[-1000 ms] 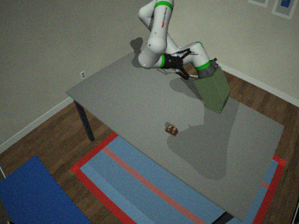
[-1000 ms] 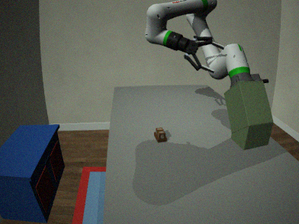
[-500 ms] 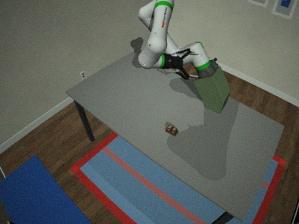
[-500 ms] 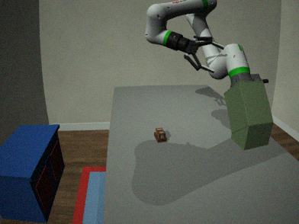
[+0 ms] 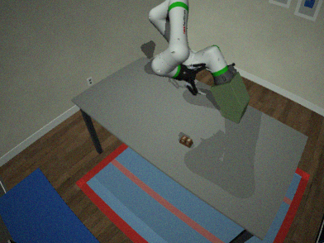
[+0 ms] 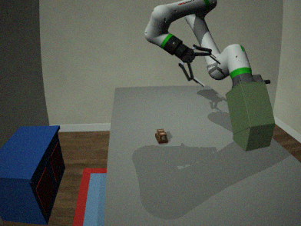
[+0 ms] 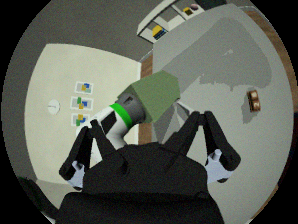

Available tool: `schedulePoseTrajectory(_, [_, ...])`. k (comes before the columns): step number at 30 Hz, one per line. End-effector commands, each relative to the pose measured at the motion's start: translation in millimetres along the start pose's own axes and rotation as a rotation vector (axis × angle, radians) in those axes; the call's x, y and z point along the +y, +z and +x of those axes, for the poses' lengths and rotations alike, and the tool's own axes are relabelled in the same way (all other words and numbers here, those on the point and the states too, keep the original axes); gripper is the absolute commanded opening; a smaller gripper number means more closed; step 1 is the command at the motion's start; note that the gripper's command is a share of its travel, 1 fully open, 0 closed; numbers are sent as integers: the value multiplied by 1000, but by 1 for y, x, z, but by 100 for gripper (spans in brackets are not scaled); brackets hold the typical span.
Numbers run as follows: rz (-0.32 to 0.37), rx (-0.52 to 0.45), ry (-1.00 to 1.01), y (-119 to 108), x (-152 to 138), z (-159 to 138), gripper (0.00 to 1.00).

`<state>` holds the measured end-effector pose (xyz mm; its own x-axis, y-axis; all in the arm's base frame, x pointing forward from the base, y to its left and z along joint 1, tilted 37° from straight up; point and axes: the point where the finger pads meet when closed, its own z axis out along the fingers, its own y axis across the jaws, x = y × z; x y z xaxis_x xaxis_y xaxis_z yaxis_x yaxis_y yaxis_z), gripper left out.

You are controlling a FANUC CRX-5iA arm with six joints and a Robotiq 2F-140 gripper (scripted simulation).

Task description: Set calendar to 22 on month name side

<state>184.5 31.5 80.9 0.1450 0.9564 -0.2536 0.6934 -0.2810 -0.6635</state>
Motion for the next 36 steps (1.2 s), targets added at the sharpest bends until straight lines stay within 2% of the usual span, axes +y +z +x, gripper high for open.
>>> schedulePoseTrajectory(1, [-121, -99, 57, 4, 51, -18, 100])
schedulePoseTrajectory(4, [-121, -99, 57, 4, 51, -18, 100])
schedulePoseTrajectory(5, [-223, -170, 78, -2, 86, -29, 100])
schedulePoseTrajectory(6, [-223, -170, 78, -2, 86, -29, 100])
schedulePoseTrajectory(13, [-435, -299, 75, -27, 155, -37, 100])
schedulePoseTrajectory(14, [-440, -302, 74, -27, 157, -37, 100])
schedulePoseTrajectory(15, [-495, -331, 63, -36, 173, -36, 100])
schedulePoseTrajectory(19, [-610, -387, 25, -55, 207, -26, 100])
schedulePoseTrajectory(21, [-610, -387, 25, -55, 207, -26, 100])
schedulePoseTrajectory(22, [-637, -399, 14, -59, 214, -23, 100])
schedulePoseTrajectory(23, [-716, -432, -28, -72, 235, -9, 100])
schedulePoseTrajectory(24, [-716, -432, -28, -72, 235, -9, 100])
schedulePoseTrajectory(29, [-854, -481, -131, -94, 269, 28, 100])
schedulePoseTrajectory(31, [-878, -489, -153, -97, 274, 36, 100])
schedulePoseTrajectory(36, [-879, -489, -154, -97, 275, 37, 100])
